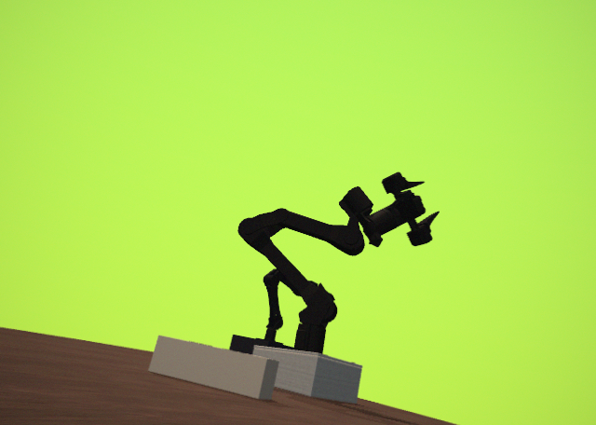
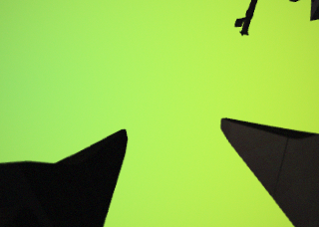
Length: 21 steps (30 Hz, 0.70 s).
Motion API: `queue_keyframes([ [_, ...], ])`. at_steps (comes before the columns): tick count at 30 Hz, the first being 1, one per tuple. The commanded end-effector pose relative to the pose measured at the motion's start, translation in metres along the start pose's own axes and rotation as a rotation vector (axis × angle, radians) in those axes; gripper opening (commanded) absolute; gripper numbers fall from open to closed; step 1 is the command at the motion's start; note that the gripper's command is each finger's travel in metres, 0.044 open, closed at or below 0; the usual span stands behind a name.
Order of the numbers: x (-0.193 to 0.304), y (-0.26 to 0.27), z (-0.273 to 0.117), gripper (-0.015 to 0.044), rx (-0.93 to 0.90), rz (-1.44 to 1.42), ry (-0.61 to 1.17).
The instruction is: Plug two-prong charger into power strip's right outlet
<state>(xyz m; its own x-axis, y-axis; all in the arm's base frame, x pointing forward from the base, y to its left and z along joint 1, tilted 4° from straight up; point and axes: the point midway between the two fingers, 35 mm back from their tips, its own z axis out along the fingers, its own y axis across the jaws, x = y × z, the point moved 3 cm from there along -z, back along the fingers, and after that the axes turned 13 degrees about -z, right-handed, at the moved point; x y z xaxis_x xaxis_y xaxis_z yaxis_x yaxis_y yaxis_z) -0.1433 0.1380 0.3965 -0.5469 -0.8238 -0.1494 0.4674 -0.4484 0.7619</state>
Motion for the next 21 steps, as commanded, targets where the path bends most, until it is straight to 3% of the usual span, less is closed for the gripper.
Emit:
queue_keyframes([
  [1,-0.001,0.000,0.000,0.0426,0.002,-0.003,-0.002],
  [21,-0.073,-0.037,-0.010,0.0440,0.256,-0.336,-0.255],
])
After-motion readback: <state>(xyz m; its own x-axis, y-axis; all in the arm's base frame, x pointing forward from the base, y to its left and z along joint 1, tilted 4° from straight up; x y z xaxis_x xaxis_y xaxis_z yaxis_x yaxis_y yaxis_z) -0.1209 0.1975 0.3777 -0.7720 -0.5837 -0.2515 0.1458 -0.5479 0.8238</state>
